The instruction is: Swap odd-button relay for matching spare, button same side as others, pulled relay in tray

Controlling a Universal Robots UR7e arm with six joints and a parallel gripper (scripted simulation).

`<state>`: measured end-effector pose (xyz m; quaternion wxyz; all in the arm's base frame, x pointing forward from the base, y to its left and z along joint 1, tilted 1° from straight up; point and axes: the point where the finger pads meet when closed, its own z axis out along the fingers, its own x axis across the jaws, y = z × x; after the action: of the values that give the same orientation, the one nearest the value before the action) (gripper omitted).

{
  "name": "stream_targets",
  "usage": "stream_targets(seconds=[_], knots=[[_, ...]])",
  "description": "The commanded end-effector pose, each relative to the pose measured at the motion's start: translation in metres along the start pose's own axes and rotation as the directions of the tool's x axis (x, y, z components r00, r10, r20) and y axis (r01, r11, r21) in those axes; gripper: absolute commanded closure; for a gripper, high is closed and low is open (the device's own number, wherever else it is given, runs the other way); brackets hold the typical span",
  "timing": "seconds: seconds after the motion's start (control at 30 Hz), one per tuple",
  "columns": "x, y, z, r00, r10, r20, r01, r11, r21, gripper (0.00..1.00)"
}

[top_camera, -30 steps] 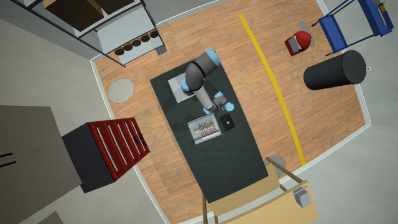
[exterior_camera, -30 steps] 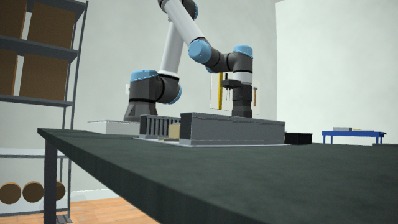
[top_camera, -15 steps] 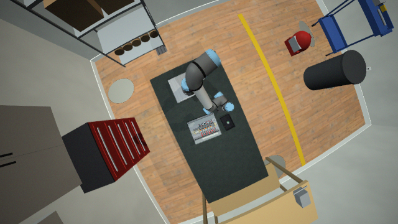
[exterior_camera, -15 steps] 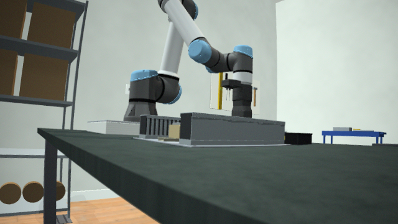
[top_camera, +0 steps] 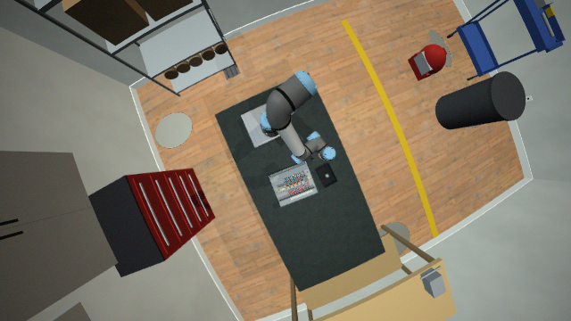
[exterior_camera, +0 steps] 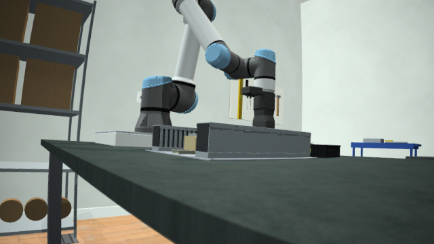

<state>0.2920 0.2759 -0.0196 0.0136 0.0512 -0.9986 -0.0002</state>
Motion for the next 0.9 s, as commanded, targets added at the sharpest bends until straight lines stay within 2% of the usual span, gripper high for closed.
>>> stream_targets(seconds=[0.0, 0.77, 0.87], knots=[[0.0, 0.0, 0.0, 1.0, 0.0, 0.001, 0.0, 1.0, -0.001, 1.0], [0.0, 0.0, 0.0, 1.0, 0.0, 0.001, 0.0, 1.0, -0.001, 1.0], [0.0, 0.0, -0.012, 1.0, -0.001, 0.003, 0.001, 1.0, -0.002, 1.0]])
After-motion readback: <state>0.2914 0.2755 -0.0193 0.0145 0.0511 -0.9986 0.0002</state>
